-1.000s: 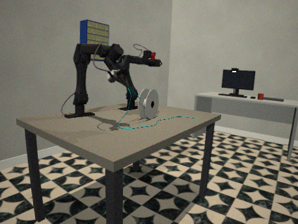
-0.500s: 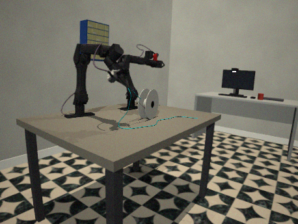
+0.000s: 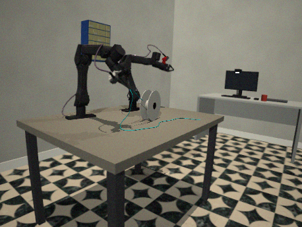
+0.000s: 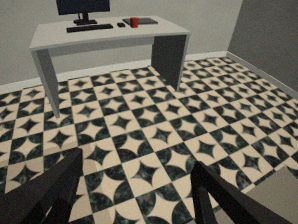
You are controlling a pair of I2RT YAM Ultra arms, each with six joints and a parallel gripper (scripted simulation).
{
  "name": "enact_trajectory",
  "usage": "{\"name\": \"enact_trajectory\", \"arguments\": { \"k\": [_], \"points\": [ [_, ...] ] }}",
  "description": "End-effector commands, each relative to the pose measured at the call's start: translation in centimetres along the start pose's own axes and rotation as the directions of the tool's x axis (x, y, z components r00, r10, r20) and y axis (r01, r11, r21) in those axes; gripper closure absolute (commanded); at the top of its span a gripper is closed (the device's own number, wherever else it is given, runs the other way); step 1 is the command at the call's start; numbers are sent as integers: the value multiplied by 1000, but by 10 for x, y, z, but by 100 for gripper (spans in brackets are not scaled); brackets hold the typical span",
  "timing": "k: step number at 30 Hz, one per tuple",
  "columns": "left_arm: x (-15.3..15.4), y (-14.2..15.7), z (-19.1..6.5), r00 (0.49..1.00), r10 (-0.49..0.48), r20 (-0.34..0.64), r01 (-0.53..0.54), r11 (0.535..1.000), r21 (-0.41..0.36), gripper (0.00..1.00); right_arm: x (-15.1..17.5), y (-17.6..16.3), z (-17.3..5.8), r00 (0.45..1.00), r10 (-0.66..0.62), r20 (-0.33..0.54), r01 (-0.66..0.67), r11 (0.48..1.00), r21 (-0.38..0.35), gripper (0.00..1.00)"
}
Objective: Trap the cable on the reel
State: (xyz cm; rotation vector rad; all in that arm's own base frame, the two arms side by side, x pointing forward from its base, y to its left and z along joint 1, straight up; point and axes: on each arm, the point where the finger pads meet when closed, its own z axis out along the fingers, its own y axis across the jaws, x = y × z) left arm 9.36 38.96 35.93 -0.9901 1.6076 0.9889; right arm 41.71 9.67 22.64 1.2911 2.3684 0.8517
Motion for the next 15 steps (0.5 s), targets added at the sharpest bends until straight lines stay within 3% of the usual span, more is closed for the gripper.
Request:
{"name": "enact_trajectory", "arguments": {
  "k": [1,5,7,8,11,15],
  "points": [
    [-2,-38,7,995,96,-34,-90,985,146,25,-4,7,-5,1000,-15,9,15,1000,-18,100],
    [6,-86,10,982,185,-49,-161,938,307,25,-4,7,-5,1000,-15,9,15,1000,-18,100],
    [6,-86,10,982,185,-49,-161,938,307,25,-4,7,-5,1000,-15,9,15,1000,-18,100],
    [8,-99,9,977,208,-49,-179,920,349,25,-4,7,-5,1000,-15,9,15,1000,-18,100],
    [16,-138,5,959,279,-39,-228,850,475,25,-4,7,-5,1000,-15,9,15,1000,-18,100],
    [27,-191,-9,930,368,2,-285,718,635,25,-4,7,-5,1000,-15,9,15,1000,-18,100]
  ]
}}
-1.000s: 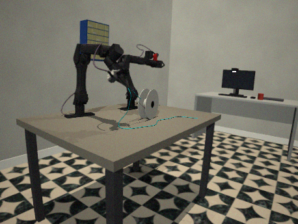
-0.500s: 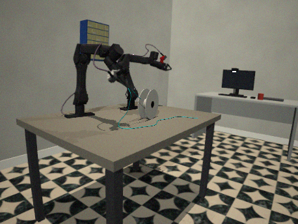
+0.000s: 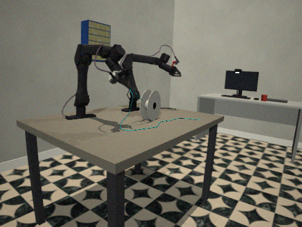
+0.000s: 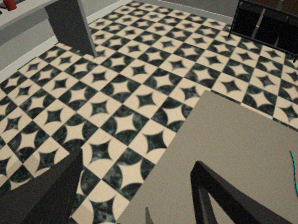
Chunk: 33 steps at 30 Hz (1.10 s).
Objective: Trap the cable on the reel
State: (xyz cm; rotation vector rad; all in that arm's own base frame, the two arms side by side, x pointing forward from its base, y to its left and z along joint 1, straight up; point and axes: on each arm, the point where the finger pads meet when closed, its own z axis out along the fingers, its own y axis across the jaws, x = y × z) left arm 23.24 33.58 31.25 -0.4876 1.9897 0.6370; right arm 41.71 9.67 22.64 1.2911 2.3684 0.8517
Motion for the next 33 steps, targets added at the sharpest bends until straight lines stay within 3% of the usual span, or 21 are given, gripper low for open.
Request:
{"name": "enact_trajectory", "arguments": {
  "k": [1,7,9,13,18,24,26,33],
  "points": [
    [-9,-51,11,992,125,-13,-120,971,205,25,-4,7,-5,1000,-15,9,15,1000,-18,100],
    [-11,-137,14,962,270,38,-255,839,480,25,-4,7,-5,1000,-15,9,15,1000,-18,100],
    [-11,-137,14,962,270,38,-255,839,480,25,-4,7,-5,1000,-15,9,15,1000,-18,100],
    [-10,-194,5,933,344,105,-329,701,633,25,-4,7,-5,1000,-15,9,15,1000,-18,100],
    [-7,-257,-16,894,398,208,-400,493,773,25,-4,7,-5,1000,-15,9,15,1000,-18,100],
    [-1,-321,-51,850,408,333,-450,236,861,25,-4,7,-5,1000,-15,9,15,1000,-18,100],
    [-1,-321,-51,850,408,333,-450,236,861,25,-4,7,-5,1000,-15,9,15,1000,-18,100],
    [8,-374,-94,814,369,447,-473,-23,881,25,-4,7,-5,1000,-15,9,15,1000,-18,100]
  ]
}}
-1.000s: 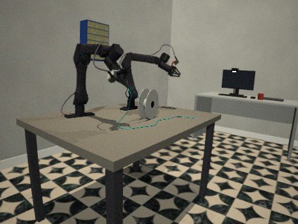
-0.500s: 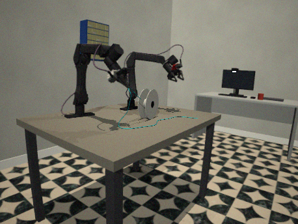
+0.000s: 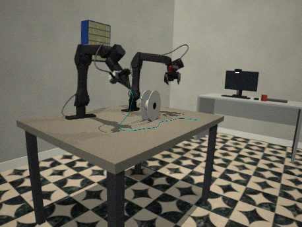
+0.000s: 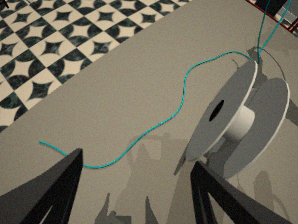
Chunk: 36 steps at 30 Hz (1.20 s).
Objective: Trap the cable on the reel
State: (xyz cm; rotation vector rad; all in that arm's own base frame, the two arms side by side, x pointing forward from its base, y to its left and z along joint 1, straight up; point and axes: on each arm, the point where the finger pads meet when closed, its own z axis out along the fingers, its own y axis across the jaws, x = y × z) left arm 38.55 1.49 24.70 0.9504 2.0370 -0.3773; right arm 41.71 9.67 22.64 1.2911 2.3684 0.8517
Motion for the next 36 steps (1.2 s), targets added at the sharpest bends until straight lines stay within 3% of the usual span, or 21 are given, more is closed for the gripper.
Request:
{"name": "enact_trajectory", "arguments": {
  "k": [1,8,17,36],
  "points": [
    [-25,-31,12,995,76,58,-83,986,147,25,-4,7,-5,1000,-15,9,15,1000,-18,100],
    [-46,-69,33,984,134,121,-165,941,297,25,-4,7,-5,1000,-15,9,15,1000,-18,100],
    [-58,-94,43,973,160,166,-213,900,381,25,-4,7,-5,1000,-15,9,15,1000,-18,100],
    [-65,-105,45,966,172,193,-240,877,416,25,-3,6,-4,1000,-15,8,16,1000,-17,100]
  ]
}}
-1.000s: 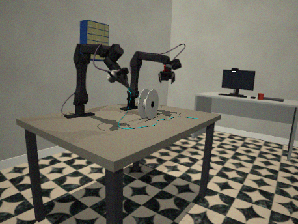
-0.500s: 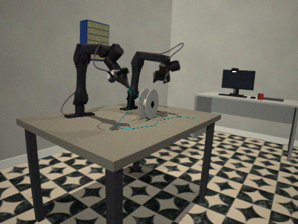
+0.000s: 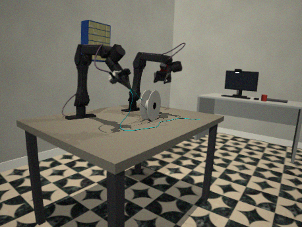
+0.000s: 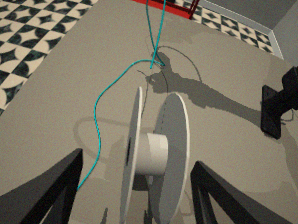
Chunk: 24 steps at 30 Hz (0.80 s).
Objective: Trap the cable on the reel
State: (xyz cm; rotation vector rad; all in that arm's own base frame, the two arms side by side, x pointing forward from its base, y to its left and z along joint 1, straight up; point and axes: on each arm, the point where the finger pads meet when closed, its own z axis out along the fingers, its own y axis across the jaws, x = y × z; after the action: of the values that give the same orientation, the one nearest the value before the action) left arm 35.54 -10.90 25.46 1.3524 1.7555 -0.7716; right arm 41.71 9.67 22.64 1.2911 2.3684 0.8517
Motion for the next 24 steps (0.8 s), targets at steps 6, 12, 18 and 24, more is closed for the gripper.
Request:
{"name": "enact_trajectory", "arguments": {
  "k": [6,12,18,24],
  "points": [
    [1,-2,5,999,19,27,-19,1000,10,25,-2,5,-4,1000,-17,7,17,1000,-16,100],
    [10,-3,14,1000,1,25,-2,1000,23,25,-1,4,-3,1000,-17,7,17,1000,-15,100],
    [25,1,23,1000,-1,26,0,1000,18,25,0,2,-2,1000,-18,6,18,1000,-13,100],
    [32,4,27,1000,-1,26,0,1000,14,25,2,-1,-1,1000,-18,3,18,1000,-8,100]
  ]
}}
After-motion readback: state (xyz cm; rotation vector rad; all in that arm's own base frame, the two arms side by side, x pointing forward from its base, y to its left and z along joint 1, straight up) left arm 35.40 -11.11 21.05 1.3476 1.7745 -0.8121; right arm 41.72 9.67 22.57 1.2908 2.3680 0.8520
